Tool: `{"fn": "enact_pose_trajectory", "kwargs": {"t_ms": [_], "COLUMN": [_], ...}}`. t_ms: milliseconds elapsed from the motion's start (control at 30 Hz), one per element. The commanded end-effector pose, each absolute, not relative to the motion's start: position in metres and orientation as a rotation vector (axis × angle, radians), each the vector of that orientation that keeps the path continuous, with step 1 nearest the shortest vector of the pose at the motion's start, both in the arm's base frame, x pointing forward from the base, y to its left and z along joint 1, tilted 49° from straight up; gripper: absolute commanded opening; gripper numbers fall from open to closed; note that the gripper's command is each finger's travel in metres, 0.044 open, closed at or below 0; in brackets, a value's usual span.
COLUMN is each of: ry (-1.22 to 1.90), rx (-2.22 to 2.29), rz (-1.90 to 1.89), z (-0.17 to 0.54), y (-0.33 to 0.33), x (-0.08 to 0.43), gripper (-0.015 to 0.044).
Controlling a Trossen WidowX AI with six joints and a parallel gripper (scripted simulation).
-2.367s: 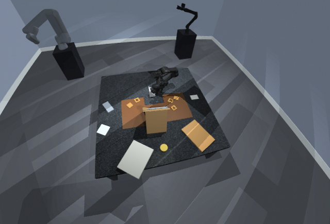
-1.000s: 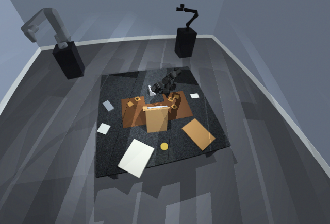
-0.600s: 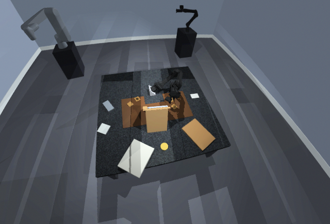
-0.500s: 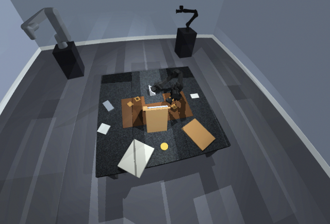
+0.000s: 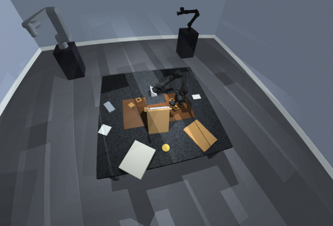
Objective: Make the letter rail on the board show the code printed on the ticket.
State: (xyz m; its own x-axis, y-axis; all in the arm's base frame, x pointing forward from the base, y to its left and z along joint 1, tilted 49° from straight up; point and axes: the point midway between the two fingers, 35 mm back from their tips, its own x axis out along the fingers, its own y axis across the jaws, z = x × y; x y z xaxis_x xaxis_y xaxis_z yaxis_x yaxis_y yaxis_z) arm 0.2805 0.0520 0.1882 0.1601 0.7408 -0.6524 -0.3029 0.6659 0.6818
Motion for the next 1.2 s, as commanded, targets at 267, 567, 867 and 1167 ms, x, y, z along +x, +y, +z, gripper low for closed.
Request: {"fn": "enact_pose_trajectory", "kwargs": {"t_ms": [267,567,867,1167], "ry": [1.197,1.197,1.197,1.196], "rx": [0.446,0.446,0.446,0.447], "rz": [0.778,0.778,0.778,0.778], "z": [0.168,0.168,0.163,0.156], "y": [0.079,0.079,0.085,0.092], "x": [0.284,0.284,0.286,0.287], "gripper": [0.034,0.034,0.034,0.034]}}
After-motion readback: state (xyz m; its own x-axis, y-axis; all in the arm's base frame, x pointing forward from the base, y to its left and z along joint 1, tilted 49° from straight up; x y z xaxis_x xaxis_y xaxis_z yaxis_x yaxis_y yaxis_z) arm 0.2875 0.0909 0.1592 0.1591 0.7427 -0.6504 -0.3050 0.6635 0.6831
